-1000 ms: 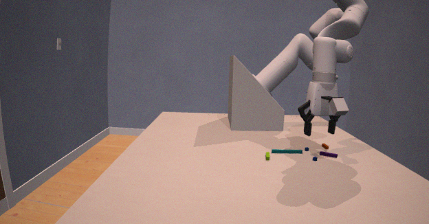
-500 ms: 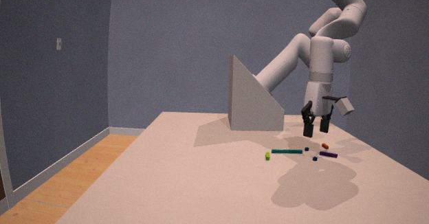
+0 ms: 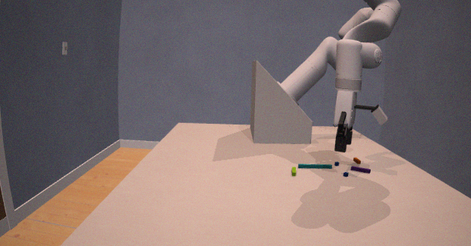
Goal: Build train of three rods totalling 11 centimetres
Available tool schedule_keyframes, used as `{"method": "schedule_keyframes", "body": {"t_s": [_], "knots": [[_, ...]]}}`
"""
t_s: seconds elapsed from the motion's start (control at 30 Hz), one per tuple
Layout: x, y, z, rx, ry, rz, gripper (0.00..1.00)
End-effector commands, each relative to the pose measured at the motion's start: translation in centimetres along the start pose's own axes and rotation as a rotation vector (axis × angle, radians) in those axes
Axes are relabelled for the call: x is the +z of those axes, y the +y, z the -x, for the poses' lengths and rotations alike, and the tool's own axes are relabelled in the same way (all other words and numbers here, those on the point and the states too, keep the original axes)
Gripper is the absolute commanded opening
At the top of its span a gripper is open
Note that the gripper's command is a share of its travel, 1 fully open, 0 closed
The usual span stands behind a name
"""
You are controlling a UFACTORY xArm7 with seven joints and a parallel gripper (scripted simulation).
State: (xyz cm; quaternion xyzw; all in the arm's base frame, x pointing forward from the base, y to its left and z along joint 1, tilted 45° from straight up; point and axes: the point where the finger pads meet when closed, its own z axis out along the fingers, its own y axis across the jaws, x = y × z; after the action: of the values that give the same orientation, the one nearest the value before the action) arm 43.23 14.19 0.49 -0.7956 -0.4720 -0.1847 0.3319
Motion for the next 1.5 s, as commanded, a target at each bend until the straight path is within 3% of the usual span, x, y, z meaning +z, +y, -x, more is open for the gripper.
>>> {"method": "schedule_keyframes", "body": {"t_s": [0.0, 1.47], "knots": [[-0.2, 0.3, 0.3, -0.108, 0.014, 0.009, 1.0], [-0.2, 2.3, 3.7, -1.41, 0.006, 0.016, 1.0]]}}
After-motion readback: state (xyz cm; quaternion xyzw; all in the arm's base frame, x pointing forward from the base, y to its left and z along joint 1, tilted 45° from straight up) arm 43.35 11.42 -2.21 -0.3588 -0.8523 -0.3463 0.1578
